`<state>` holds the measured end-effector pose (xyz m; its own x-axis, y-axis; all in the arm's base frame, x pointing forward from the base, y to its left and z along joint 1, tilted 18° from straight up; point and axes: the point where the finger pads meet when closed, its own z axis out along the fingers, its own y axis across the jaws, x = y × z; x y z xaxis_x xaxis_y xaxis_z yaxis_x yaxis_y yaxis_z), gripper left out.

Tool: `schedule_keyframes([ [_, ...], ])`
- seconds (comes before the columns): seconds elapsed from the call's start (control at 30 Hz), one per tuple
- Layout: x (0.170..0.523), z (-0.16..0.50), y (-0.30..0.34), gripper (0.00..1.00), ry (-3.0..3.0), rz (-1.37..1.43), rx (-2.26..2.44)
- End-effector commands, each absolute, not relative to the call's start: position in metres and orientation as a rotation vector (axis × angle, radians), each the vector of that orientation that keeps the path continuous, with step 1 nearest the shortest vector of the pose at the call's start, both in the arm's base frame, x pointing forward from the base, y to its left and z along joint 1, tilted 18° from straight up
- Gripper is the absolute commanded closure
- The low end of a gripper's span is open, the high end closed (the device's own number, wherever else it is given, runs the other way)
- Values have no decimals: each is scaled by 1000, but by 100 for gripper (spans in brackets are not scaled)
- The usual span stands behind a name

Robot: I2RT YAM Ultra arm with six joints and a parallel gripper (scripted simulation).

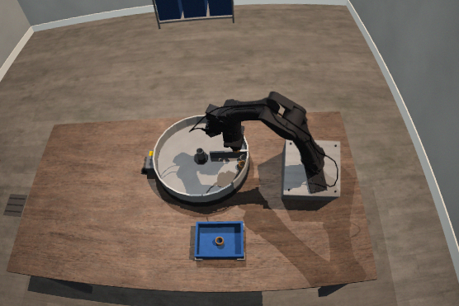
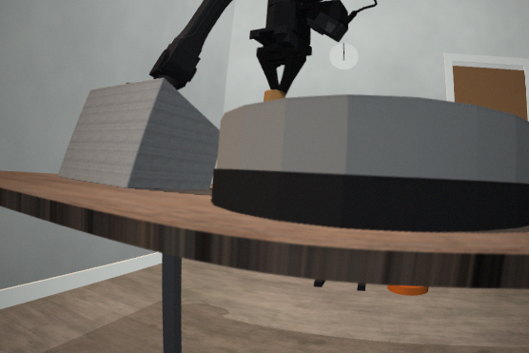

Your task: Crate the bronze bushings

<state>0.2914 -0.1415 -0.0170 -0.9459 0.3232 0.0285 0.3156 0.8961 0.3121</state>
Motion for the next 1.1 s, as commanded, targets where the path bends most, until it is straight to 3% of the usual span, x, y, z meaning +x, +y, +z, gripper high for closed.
schedule_keyframes([
  [0.0, 297, -2, -153, 100, 3004, 451, 509],
  [1.07, 294, -7, -140, 100, 3024, 473, 506],
])
